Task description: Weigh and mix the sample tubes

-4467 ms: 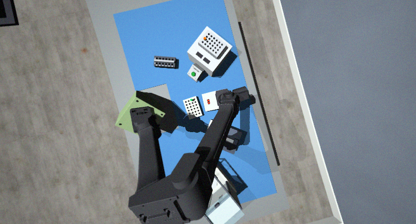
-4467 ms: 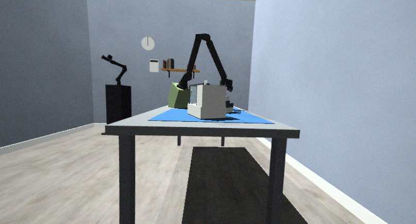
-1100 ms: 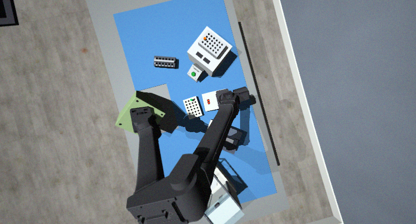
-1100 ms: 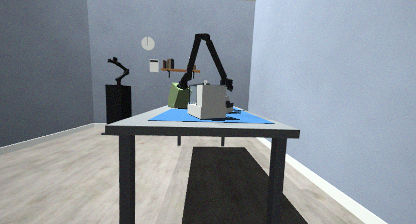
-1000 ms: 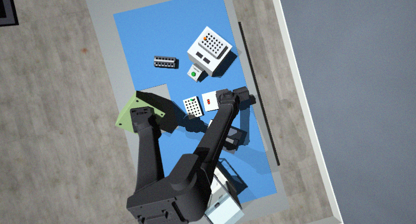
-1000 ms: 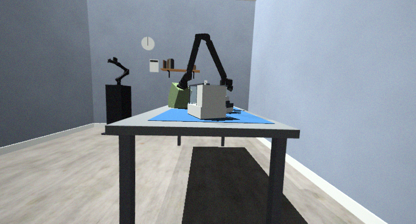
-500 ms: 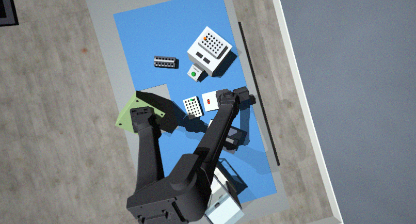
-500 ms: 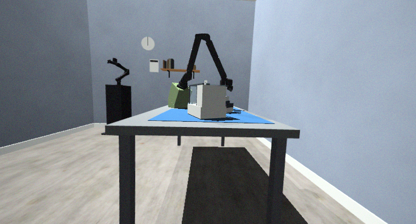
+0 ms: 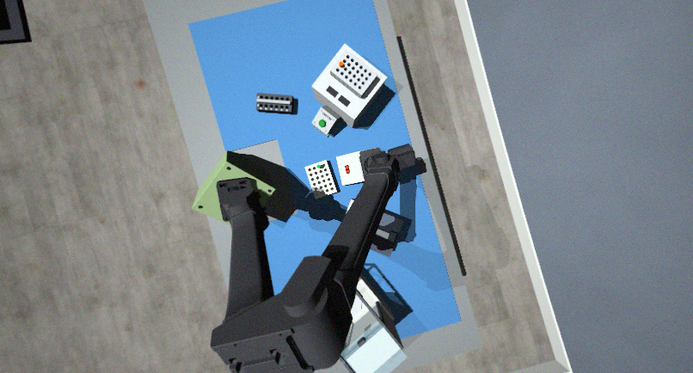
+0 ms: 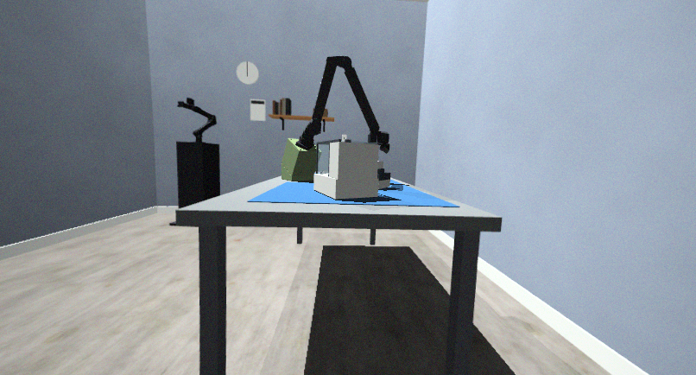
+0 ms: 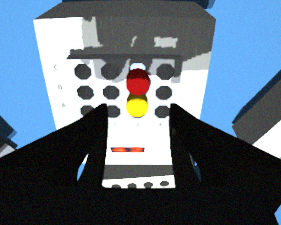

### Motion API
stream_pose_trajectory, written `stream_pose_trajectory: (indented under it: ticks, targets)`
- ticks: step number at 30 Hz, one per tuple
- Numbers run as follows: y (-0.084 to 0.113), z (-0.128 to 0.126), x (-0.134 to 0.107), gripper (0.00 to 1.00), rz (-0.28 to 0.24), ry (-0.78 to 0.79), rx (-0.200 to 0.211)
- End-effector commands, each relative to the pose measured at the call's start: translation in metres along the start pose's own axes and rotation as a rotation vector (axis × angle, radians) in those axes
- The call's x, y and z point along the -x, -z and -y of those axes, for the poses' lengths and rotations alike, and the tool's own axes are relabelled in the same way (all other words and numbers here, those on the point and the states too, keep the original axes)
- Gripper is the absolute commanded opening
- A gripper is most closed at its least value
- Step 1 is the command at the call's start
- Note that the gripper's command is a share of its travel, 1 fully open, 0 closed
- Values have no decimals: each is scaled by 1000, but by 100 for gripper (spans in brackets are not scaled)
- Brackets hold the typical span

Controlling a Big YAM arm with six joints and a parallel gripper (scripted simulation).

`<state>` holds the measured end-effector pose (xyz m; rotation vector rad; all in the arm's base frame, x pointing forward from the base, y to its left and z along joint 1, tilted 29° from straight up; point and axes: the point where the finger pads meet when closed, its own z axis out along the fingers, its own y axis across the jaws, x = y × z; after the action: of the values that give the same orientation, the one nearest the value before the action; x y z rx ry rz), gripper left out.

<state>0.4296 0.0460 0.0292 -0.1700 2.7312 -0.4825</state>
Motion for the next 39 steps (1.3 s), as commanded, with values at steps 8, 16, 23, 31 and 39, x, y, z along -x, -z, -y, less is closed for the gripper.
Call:
stream_pose_trajectory:
  ticks: [8,16,23,31,39]
  targets:
    - [4,0,8,36,13,-9,1]
    - [30,-5,21,36,41,-17,7]
    - [39,-5,21,36,41,-18,8]
    - [53,-5,22,36,42,-19,8]
    - [37,-7,5,36,-7,-4,1]
